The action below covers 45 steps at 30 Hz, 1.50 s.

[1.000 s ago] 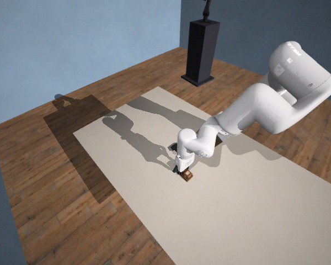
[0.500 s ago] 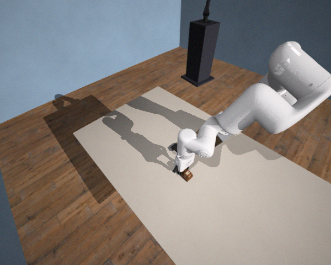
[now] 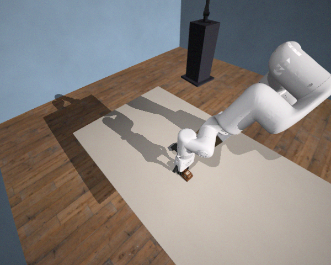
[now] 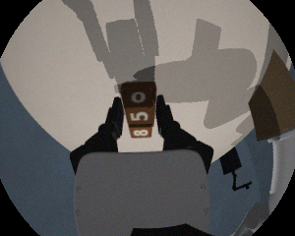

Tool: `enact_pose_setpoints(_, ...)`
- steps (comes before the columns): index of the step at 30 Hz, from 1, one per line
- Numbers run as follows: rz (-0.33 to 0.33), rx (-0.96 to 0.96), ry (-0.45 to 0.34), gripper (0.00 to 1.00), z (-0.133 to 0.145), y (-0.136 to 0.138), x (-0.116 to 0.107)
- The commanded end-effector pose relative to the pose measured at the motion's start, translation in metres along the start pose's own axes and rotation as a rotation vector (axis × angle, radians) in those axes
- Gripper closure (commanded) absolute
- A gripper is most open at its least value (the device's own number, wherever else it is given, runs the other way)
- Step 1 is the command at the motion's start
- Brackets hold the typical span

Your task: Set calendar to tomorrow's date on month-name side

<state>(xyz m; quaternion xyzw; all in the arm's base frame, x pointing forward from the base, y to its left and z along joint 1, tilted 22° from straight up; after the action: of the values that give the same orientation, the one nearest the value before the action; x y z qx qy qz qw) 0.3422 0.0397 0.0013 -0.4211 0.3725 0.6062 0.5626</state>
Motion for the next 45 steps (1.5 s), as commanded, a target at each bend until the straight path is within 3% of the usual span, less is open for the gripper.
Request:
enact_pose_setpoints(1,-0.003,0.000,0.000,0.51,0.0000,-0.0010,-0.0007)
enact_pose_setpoints(3,-0.003,0.000,0.000,0.51,0.0000,-0.0010,-0.0007)
enact_pose_setpoints(4,-0.003,0.000,0.000,0.71,0.0000,-0.0010,-0.0007)
enact_pose_setpoints(38,-0.003,0.000,0.000,0.71,0.0000,-0.0010,-0.0008)
enact_pose_setpoints(45,-0.003,0.000,0.000,0.71,0.0000,-0.0010,-0.0097)
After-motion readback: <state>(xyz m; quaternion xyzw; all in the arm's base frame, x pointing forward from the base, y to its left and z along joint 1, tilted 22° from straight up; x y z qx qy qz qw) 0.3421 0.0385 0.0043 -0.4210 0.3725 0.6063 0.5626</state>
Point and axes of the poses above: the point where the finger pads meet when closed, its own x axis out along the fingers, its own y axis across the jaws, z = x × y, the point moved 7 cm from there along -x, back along the fingers, and after that the axes turned 2 degrees about -x, right-handed, at the moved point
